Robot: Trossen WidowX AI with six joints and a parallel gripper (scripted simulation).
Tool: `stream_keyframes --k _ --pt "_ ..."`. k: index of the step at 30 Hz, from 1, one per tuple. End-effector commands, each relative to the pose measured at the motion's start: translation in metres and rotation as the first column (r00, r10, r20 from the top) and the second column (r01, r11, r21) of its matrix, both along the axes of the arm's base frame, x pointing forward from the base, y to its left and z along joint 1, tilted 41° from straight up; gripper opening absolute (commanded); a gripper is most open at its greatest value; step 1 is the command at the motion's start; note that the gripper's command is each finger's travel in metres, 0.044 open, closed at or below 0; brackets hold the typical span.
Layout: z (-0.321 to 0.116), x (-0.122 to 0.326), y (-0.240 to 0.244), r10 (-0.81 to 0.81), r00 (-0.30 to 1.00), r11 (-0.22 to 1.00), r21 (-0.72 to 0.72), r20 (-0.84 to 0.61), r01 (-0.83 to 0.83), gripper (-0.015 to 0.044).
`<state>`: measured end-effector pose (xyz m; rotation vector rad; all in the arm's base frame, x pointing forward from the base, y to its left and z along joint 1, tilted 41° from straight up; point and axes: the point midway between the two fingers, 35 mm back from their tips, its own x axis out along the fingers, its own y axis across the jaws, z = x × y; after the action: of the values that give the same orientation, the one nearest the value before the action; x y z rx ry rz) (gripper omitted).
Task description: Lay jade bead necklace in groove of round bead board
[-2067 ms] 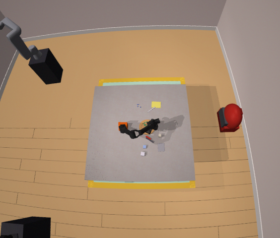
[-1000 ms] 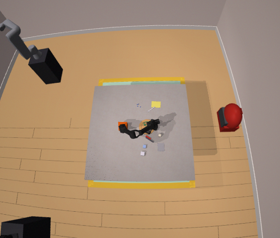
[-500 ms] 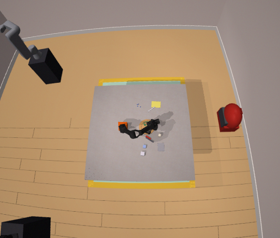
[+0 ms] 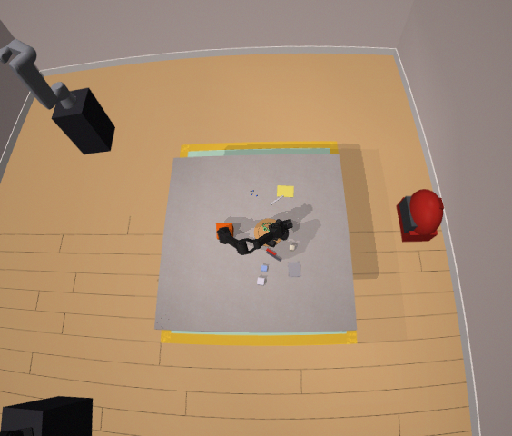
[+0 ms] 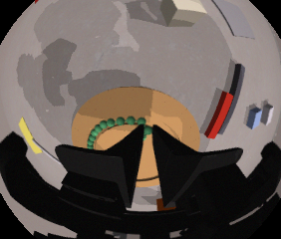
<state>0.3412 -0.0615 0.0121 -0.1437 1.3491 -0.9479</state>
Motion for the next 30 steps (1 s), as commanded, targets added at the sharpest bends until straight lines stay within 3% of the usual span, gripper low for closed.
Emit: stream_keyframes --k 1,17,30 --pt "0.0037 0.0042 0.0005 0.009 1.0 1.0 -0.002 0.008 -0.009 0.0" --pt "-0.0019 0.0037 -0.0044 0.009 1.0 1.0 -0.002 0.008 -0.009 0.0" --pt "0.0008 0.0044 -0.002 0.004 1.0 1.0 0.001 0.012 -0.004 0.0341"
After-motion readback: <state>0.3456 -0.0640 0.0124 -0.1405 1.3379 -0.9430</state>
